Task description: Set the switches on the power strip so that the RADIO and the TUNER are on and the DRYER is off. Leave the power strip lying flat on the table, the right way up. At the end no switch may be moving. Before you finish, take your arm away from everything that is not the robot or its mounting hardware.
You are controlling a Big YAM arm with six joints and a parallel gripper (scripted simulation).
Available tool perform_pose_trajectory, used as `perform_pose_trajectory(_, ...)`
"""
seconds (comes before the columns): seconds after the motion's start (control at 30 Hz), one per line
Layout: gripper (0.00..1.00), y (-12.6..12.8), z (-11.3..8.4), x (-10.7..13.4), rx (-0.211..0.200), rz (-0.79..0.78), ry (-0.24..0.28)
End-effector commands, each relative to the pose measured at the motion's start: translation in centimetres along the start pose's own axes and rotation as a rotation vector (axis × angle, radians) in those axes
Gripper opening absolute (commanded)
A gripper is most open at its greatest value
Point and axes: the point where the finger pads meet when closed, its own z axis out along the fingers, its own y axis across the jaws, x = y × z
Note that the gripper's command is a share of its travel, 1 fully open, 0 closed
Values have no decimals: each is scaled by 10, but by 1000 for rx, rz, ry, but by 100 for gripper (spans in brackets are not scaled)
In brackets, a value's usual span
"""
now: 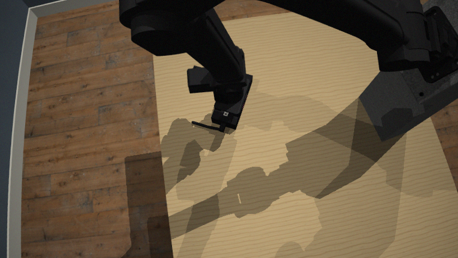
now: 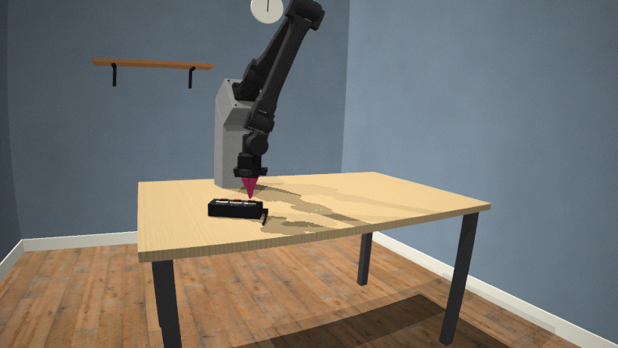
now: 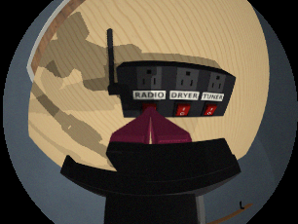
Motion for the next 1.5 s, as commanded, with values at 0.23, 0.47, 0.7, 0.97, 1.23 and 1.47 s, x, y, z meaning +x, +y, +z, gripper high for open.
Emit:
perform_pose_trajectory(0.23, 0, 4, 2, -8, -9, 2, -22)
perform_pose_trajectory(0.47, 0, 4, 2, -8, -9, 2, -22)
perform_pose_trajectory(0.7, 0, 4, 2, -8, -9, 2, -22)
perform_pose_trajectory(0.97, 0, 5, 2, -7, -10, 2, -22)
perform_pose_trajectory(1.23, 0, 6, 0, -6, -9, 3, -22)
perform_pose_trajectory(1.47, 0, 6, -1, -4, -9, 3, -22)
